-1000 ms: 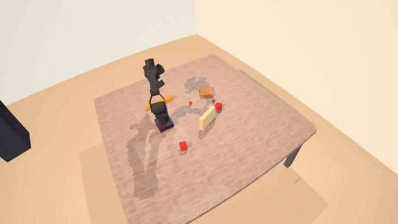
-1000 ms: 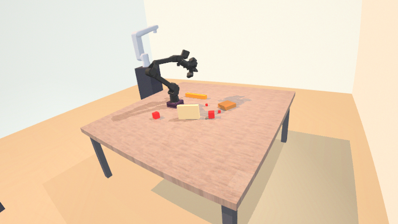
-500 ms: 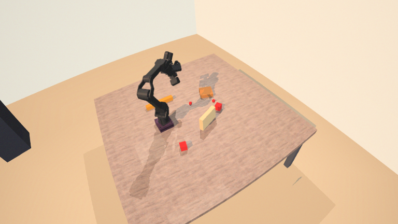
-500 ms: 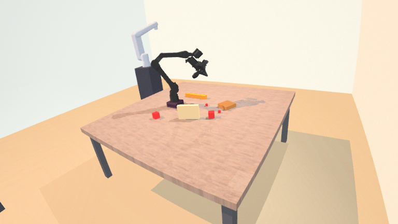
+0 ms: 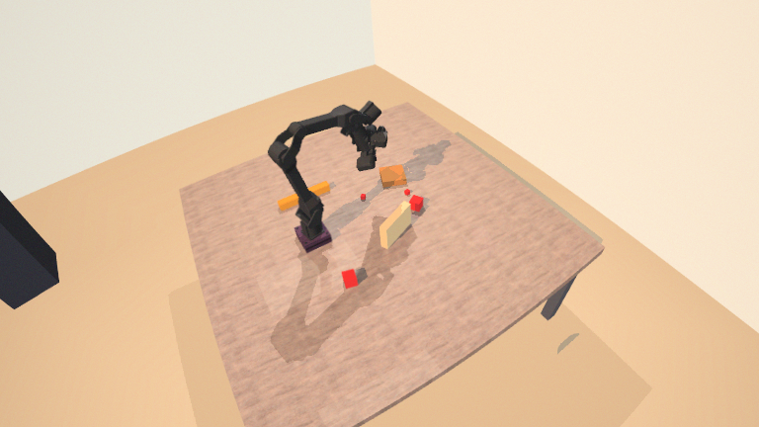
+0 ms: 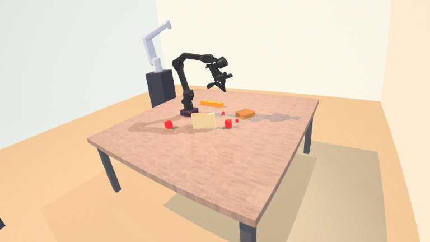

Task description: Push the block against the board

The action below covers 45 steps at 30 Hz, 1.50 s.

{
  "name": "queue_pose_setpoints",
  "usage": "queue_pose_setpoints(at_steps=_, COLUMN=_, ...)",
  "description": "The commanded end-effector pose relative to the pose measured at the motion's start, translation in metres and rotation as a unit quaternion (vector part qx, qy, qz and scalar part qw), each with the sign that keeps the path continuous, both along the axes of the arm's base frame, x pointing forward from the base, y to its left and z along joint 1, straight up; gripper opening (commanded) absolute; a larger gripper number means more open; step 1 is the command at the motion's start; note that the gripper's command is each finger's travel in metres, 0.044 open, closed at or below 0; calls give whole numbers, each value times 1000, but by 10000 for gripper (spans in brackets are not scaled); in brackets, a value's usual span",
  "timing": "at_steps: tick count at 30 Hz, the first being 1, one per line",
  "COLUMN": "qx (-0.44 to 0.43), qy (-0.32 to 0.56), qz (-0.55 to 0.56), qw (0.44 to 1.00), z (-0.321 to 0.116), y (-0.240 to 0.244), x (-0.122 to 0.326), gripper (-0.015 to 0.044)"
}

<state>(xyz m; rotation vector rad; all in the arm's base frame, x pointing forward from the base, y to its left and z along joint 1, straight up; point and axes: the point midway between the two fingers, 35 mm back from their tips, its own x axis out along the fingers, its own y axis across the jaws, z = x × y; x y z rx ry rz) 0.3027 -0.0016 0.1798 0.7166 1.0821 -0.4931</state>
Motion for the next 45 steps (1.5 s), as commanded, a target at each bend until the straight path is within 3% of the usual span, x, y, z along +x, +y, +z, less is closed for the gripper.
queue_pose_setpoints(at_steps=1, qx=-3, qy=32, qz=-41, qw=999, z=-7, y=-37, x=4, gripper=0)
queue_pose_setpoints(at_steps=9, qx=8, qy=106, qz=-147, qw=983, z=-24, y=-132, x=-10, gripper=0)
queue_pose_setpoints(at_steps=19, qx=55, qy=181, qz=-262, qw=946, z=-48, y=-234, x=-66, gripper=0)
queue_pose_setpoints(at_steps=22, qx=56, qy=182, qz=-264, qw=946, z=-50, y=-236, x=-67, gripper=0)
queue_pose_setpoints(at_steps=28, qx=56, qy=182, qz=-264, qw=946, z=-98, y=-237, x=-66, gripper=0)
queue_pose_setpoints(at_steps=45, qx=57, qy=183, qz=-264, qw=946, z=-98, y=-222, x=-68, gripper=0)
